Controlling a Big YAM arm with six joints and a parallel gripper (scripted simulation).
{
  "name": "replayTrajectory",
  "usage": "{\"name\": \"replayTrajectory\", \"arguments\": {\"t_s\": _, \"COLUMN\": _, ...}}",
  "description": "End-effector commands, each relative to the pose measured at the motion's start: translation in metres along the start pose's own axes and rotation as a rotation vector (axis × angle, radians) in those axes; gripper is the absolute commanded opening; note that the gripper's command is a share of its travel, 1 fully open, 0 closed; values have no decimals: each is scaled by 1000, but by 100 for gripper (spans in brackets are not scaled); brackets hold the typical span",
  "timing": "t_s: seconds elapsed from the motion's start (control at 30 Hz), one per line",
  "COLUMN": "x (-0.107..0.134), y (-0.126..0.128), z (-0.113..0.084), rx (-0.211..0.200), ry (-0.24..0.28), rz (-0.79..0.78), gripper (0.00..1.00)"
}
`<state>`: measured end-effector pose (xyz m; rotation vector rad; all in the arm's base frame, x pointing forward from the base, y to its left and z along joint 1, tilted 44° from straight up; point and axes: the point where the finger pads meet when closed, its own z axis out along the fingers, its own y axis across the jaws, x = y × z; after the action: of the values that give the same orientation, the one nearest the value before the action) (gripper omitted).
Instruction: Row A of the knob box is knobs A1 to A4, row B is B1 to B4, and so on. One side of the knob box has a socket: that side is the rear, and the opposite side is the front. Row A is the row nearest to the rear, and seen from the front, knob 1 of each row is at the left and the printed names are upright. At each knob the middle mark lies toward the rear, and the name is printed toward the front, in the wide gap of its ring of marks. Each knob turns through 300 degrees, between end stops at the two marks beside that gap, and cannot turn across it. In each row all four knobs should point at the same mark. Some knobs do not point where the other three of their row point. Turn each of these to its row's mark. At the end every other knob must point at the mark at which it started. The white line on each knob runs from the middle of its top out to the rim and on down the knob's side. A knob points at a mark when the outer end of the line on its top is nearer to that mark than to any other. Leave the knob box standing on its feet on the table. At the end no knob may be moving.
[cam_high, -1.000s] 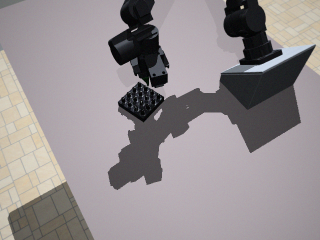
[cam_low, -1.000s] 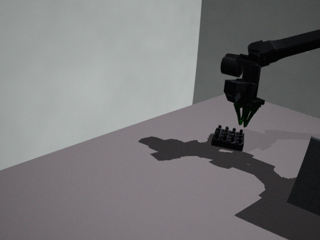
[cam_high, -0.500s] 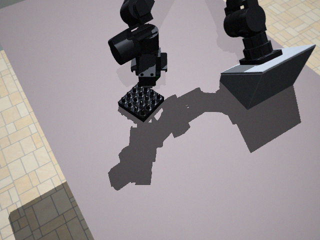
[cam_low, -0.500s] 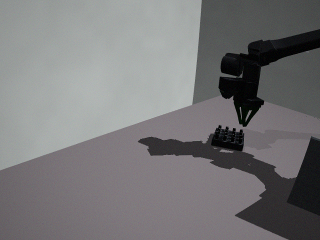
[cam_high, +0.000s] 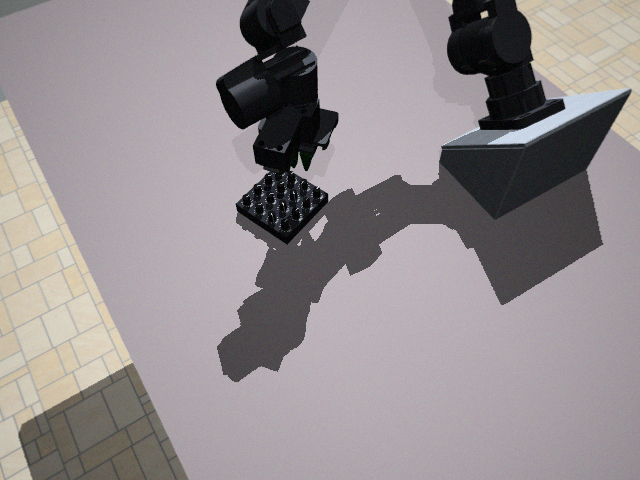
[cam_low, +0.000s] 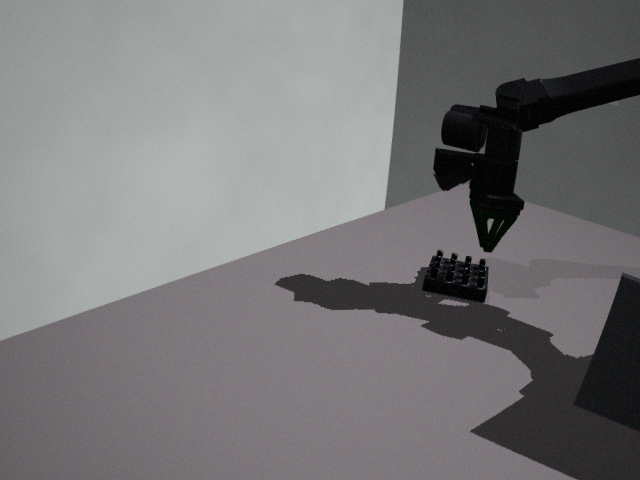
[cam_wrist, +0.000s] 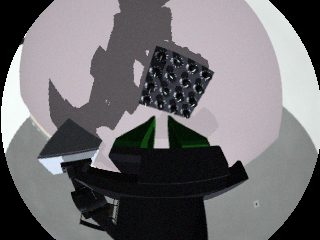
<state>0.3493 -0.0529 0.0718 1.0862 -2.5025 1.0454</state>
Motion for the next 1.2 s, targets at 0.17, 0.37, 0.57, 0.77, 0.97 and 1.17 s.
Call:
{"name": "replayTrajectory", "arguments": {"t_s": 0.17, "x": -8, "y": -18, "z": -22, "rx": 22, "ry": -40, "rz": 260, "gripper": 18}}
{"name": "replayTrajectory", "arguments": {"t_s": 0.37, "x": -9, "y": -17, "z": -24, "rx": 22, "ry": -45, "rz": 375, "gripper": 18}}
{"name": "replayTrajectory", "arguments": {"t_s": 0.57, "x": -9, "y": -17, "z": -24, "rx": 18, "ry": -44, "rz": 501, "gripper": 18}}
{"name": "replayTrajectory", "arguments": {"t_s": 0.77, "x": -8, "y": -18, "z": -24, "rx": 15, "ry": -43, "rz": 626, "gripper": 18}}
{"name": "replayTrajectory", "arguments": {"t_s": 0.97, "x": -9, "y": -17, "z": -26, "rx": 14, "ry": -47, "rz": 741, "gripper": 18}}
{"name": "replayTrajectory", "arguments": {"t_s": 1.17, "x": -9, "y": -17, "z": -27, "rx": 11, "ry": -49, "rz": 868, "gripper": 18}}
